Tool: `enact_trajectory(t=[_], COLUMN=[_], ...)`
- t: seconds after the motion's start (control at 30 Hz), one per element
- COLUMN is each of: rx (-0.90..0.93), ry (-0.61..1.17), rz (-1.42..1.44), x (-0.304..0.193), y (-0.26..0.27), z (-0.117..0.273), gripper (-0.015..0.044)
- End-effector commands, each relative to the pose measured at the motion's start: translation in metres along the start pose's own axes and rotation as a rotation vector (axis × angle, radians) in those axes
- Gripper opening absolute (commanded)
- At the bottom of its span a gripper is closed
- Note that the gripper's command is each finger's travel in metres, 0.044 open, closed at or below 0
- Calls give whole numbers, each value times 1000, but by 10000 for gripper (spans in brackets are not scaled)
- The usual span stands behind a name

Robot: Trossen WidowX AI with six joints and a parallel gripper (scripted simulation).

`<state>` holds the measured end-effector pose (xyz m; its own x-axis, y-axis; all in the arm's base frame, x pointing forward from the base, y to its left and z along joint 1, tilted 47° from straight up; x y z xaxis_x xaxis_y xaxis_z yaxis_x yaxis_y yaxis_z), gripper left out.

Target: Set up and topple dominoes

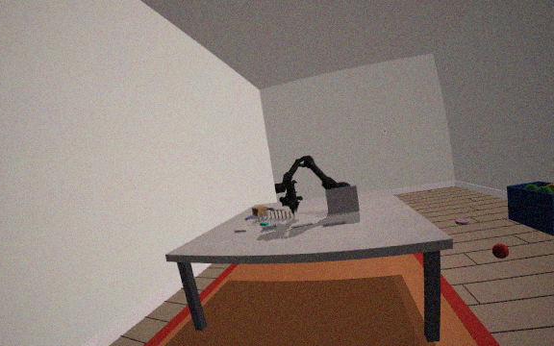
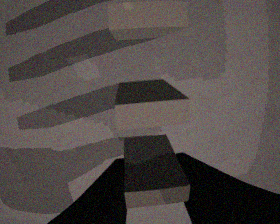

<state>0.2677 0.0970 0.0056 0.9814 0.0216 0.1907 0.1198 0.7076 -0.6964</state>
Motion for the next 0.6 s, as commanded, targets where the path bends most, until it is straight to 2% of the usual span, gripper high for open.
enact_trajectory(t=[0.0, 0.37, 0.47, 0.57], rx=[-3, -3, -2, 12], ry=[-3, -3, -3, -2], rz=[3, 3, 3, 5], x=[0, 0, 1, 6], y=[0, 0, 1, 5], z=[-1, -1, 2, 39], gripper=[160, 440, 440, 440])
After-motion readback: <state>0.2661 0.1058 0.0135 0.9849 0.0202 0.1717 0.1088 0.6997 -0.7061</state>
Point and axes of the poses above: the point midway between the two fingers, 35 mm back from their tips, its own z axis back along the fingers, its own y axis across the jaws, x = y × z, the point moved 7 cm from there along z, back along the fingers, and after that the axes turned 6 degrees about z, right-handed, at the moved point
